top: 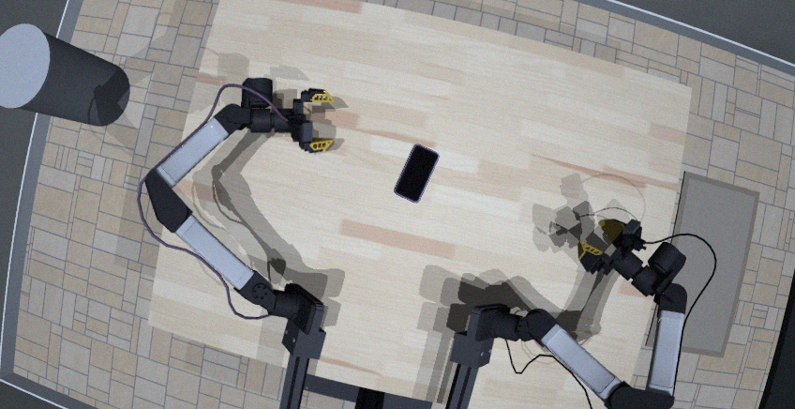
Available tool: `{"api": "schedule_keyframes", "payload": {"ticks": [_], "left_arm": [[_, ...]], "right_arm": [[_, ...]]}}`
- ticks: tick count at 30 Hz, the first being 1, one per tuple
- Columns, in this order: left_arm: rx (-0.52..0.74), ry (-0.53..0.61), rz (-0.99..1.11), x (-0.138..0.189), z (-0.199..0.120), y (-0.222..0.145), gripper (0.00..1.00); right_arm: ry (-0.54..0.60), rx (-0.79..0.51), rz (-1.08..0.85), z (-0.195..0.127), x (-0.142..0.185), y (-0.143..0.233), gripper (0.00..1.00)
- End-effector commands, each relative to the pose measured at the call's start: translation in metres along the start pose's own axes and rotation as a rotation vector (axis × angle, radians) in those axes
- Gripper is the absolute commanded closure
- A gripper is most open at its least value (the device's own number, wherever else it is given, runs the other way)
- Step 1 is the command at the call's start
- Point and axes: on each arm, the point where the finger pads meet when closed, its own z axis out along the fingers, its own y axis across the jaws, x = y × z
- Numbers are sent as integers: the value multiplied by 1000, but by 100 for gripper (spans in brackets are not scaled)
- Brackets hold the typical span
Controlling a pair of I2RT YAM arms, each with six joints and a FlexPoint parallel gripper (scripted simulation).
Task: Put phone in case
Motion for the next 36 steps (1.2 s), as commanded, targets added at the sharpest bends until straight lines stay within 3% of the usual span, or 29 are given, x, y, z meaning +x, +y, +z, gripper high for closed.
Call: {"api": "schedule_keyframes", "payload": {"ticks": [1,18,27,36], "left_arm": [[-7,-2,8,-3,-2,3,0],[-7,-2,8,-3,-2,3,0],[-27,91,-71,-23,-3,3,0],[-26,148,-133,-53,-1,-14,0]], "right_arm": [[-8,7,-8,-2,-3,-1,0],[-8,7,-8,-2,-3,-1,0],[19,112,44,9,0,-10,100],[62,232,129,38,7,-7,100]]}}
